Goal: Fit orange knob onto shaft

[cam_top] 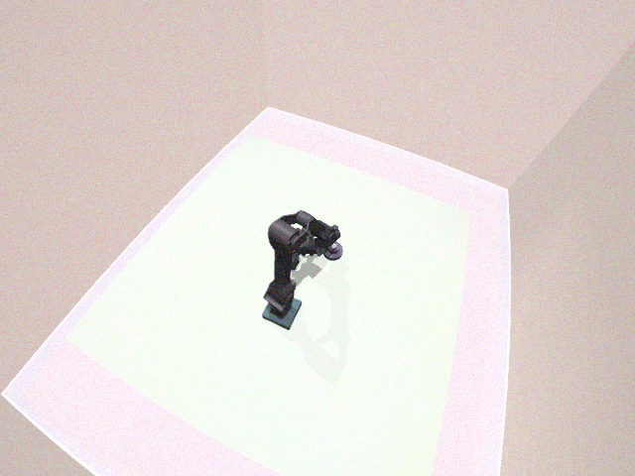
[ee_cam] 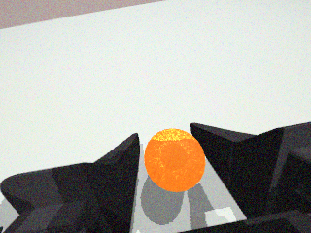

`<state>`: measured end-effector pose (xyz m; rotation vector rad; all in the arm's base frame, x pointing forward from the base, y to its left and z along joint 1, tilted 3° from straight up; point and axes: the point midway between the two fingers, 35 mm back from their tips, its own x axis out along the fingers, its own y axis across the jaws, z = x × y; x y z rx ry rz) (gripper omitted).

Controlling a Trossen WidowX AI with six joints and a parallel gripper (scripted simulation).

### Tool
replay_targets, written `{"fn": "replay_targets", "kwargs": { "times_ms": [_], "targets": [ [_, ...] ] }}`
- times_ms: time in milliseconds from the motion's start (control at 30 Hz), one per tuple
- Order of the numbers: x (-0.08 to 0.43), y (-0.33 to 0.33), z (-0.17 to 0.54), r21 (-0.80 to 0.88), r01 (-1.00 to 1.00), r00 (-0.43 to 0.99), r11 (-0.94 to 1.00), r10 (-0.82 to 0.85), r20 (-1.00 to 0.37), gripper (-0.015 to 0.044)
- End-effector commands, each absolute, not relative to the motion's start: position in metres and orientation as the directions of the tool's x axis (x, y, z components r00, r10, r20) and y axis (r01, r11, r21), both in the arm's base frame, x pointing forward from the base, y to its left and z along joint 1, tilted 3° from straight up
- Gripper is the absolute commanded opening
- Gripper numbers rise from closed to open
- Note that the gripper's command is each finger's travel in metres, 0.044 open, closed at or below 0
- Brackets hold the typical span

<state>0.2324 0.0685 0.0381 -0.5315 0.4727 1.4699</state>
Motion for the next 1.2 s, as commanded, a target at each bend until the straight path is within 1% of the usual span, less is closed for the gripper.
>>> {"fn": "replay_targets", "kwargs": {
  "times_ms": [0, 300, 533, 800, 967, 1167],
  "targets": [
    [0.232, 0.069, 0.038, -0.051, -0.998, 0.051, 0.026, 0.800, -0.597, 0.0260],
    [0.232, 0.069, 0.038, -0.051, -0.998, 0.051, 0.026, 0.800, -0.597, 0.0260],
    [0.232, 0.069, 0.038, -0.051, -0.998, 0.051, 0.026, 0.800, -0.597, 0.0440],
    [0.233, 0.068, 0.041, -0.051, -0.998, 0.051, 0.026, 0.800, -0.598, 0.0440],
    [0.230, 0.064, 0.115, -0.049, -0.998, 0.051, 0.027, 0.798, -0.600, 0.0440],
    [0.229, 0.064, 0.118, -0.048, -0.998, 0.051, 0.027, 0.798, -0.600, 0.0440]
  ]
}}
